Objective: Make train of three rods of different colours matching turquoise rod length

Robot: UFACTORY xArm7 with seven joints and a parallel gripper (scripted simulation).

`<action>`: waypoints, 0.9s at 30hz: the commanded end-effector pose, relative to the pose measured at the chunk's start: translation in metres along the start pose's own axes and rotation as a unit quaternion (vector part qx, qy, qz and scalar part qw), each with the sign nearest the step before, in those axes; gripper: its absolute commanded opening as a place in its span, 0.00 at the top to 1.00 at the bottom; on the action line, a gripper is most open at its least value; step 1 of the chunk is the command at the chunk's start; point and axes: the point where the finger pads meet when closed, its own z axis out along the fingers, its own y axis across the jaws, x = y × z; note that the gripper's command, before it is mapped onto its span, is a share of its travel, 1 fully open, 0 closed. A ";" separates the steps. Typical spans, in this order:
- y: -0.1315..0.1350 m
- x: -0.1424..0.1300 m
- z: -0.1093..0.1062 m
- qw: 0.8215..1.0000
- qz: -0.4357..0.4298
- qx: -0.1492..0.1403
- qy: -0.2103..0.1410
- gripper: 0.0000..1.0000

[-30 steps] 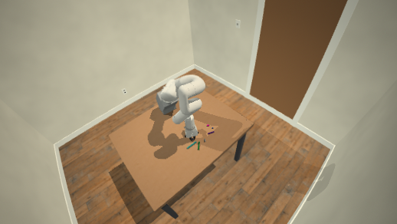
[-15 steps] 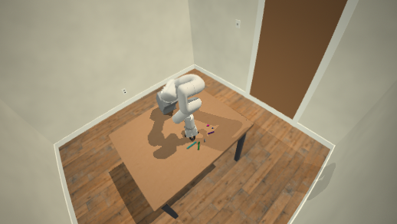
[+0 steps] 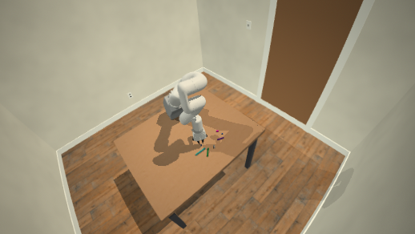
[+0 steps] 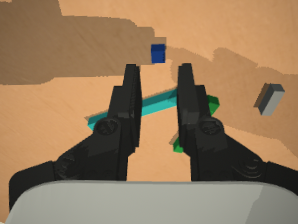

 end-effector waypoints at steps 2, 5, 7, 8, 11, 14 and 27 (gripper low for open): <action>0.000 -0.001 -0.012 1.000 -0.001 0.005 -0.001 0.76; 0.000 -0.001 -0.017 1.000 -0.001 0.005 -0.001 0.76; 0.000 -0.001 -0.021 1.000 -0.001 0.005 -0.001 0.76; 0.000 -0.001 -0.022 1.000 -0.001 0.005 -0.001 0.76; 0.000 -0.001 -0.028 1.000 -0.001 0.005 -0.001 0.76; 0.000 -0.001 -0.031 1.000 -0.001 0.005 -0.001 0.76; 0.000 -0.001 -0.051 1.000 -0.001 0.005 -0.001 0.76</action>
